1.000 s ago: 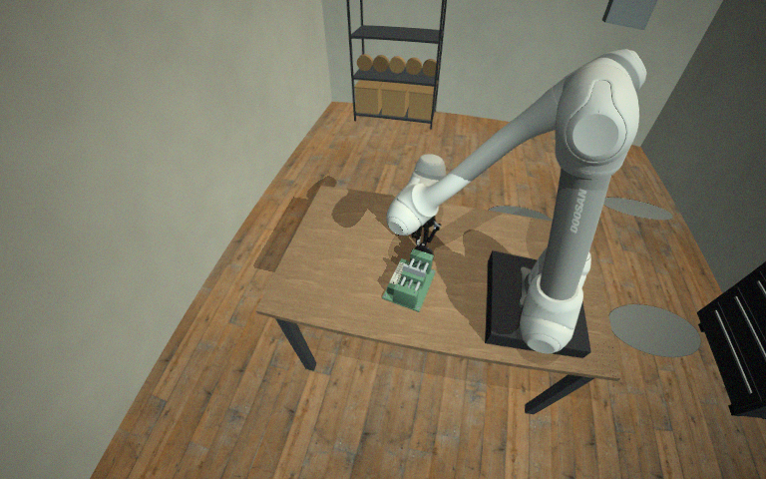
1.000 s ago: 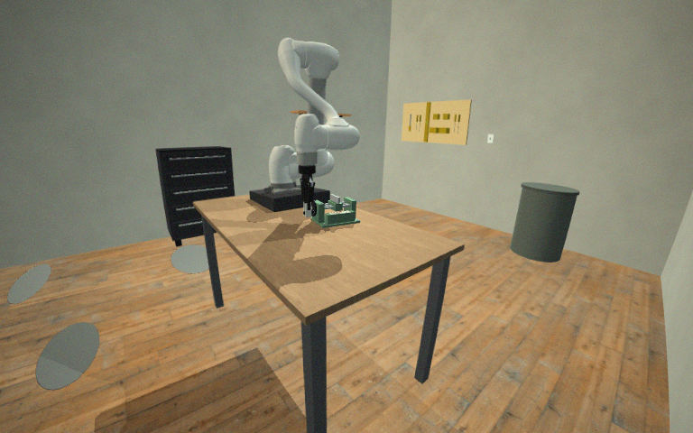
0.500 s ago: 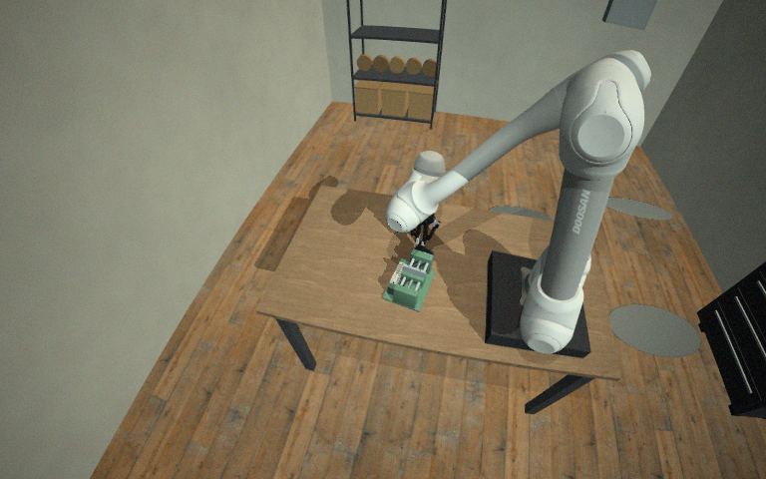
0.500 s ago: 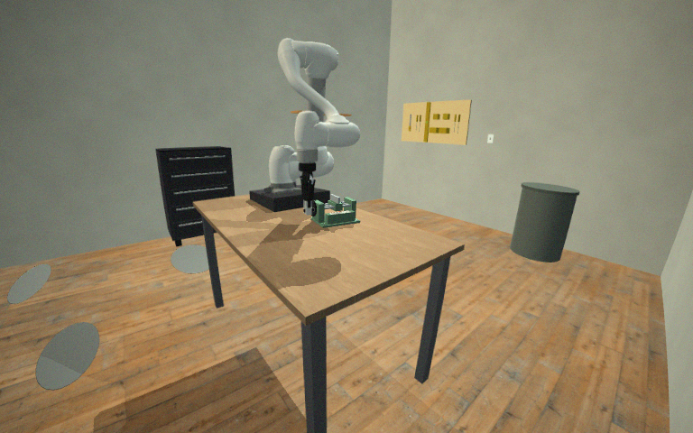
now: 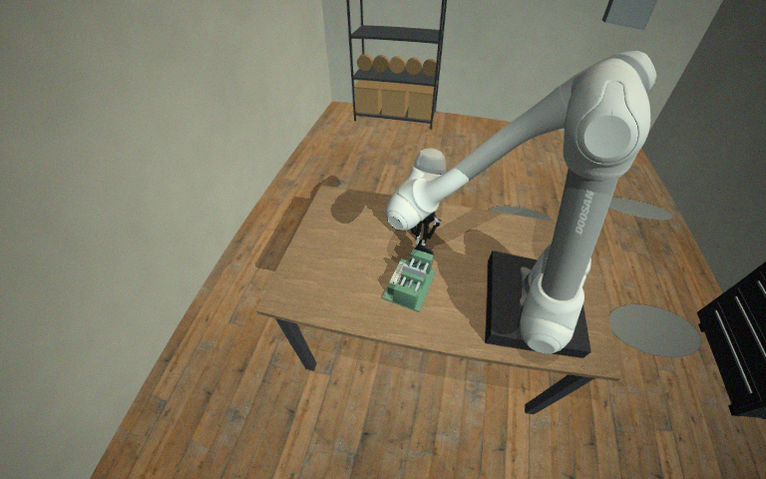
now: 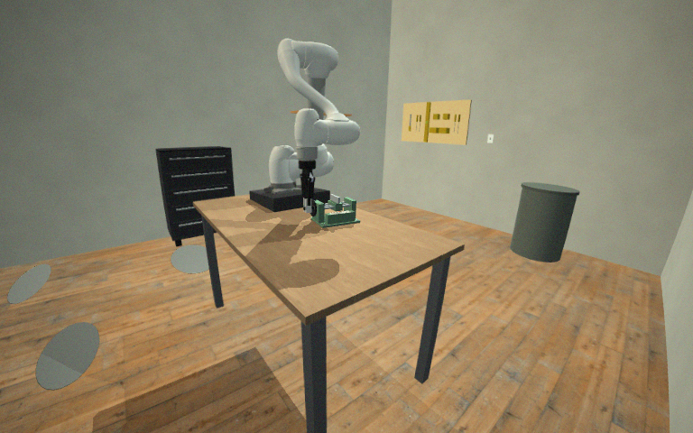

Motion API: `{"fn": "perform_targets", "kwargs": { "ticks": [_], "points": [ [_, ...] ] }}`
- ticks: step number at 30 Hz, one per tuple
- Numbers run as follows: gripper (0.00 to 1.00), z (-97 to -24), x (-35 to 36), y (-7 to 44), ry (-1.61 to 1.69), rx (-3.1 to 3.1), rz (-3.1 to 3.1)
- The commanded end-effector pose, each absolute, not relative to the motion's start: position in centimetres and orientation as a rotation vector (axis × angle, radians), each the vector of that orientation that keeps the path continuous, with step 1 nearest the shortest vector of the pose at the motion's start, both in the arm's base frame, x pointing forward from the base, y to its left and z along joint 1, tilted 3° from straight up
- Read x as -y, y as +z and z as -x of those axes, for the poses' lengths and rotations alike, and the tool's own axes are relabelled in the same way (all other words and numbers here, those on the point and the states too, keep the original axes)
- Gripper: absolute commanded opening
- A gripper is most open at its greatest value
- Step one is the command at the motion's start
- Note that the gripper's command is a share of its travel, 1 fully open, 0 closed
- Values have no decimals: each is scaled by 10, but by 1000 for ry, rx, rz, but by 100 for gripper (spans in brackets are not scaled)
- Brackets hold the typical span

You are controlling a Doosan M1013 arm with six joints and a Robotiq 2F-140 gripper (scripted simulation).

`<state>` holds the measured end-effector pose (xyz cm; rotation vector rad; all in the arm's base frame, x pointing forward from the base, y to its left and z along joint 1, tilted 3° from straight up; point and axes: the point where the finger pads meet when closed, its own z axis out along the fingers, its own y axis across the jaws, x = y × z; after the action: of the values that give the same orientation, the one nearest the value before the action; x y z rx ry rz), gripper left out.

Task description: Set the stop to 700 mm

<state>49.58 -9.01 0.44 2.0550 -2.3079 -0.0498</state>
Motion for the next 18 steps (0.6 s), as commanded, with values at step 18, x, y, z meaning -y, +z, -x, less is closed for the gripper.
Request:
{"fn": "perform_targets", "kwargs": {
  "ticks": [18],
  "points": [
    [4, -490, 89, 15, -50, 2308, -2055]
  ]
}}
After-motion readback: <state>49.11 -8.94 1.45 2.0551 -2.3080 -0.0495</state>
